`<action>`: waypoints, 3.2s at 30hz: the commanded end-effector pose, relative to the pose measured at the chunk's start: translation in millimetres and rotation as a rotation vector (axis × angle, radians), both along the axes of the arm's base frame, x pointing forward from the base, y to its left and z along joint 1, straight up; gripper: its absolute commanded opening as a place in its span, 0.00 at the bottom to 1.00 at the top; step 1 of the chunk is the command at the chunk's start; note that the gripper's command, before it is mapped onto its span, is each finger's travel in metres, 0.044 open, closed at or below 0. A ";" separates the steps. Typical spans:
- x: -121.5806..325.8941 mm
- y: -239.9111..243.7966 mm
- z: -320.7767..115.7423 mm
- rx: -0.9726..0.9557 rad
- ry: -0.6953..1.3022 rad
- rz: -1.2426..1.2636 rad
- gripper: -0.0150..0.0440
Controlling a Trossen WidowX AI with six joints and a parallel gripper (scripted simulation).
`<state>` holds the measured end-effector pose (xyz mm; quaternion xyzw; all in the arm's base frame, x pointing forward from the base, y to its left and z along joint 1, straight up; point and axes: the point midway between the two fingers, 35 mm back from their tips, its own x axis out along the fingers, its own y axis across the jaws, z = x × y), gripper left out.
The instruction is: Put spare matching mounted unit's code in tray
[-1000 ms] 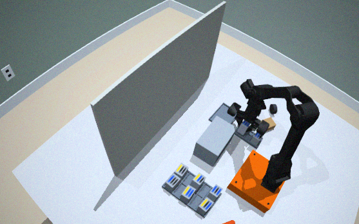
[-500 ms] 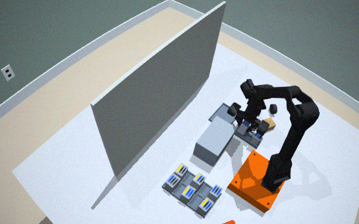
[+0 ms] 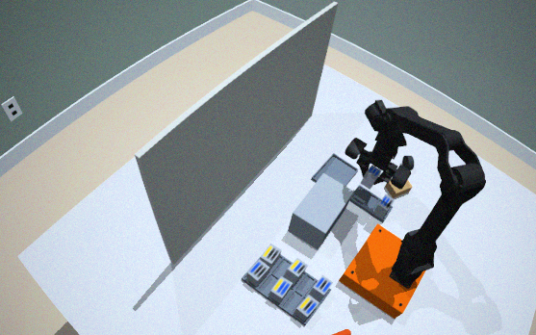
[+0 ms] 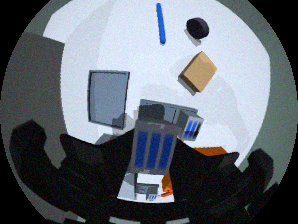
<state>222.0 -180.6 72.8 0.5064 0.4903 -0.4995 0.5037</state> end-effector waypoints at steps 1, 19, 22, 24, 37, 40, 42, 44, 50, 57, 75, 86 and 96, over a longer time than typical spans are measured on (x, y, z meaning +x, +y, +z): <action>-0.7 -0.4 11.4 -0.009 -0.004 -0.004 0.25; -1.2 0.8 11.3 0.001 0.001 0.000 0.25; -0.8 -0.1 25.5 -0.001 0.000 -0.001 0.25; -0.9 -0.5 35.7 -0.002 0.000 -0.002 0.25; -5.8 1.4 84.4 -0.009 -0.004 -0.004 0.25; -5.0 1.2 84.5 -0.009 -0.004 -0.004 0.25; 1.0 -0.2 85.2 -0.009 -0.006 0.002 0.25; 10.1 -2.1 86.1 -0.009 -0.010 0.010 0.25; 35.7 -7.0 88.3 -0.010 -0.016 0.023 0.25; 61.3 -11.7 90.4 -0.010 -0.015 0.013 0.25; 103.2 -15.9 87.8 -0.010 -0.012 -0.004 0.25; 105.4 -17.2 78.7 -0.010 -0.012 -0.004 0.25; 107.1 -18.3 70.4 -0.010 -0.013 -0.004 0.25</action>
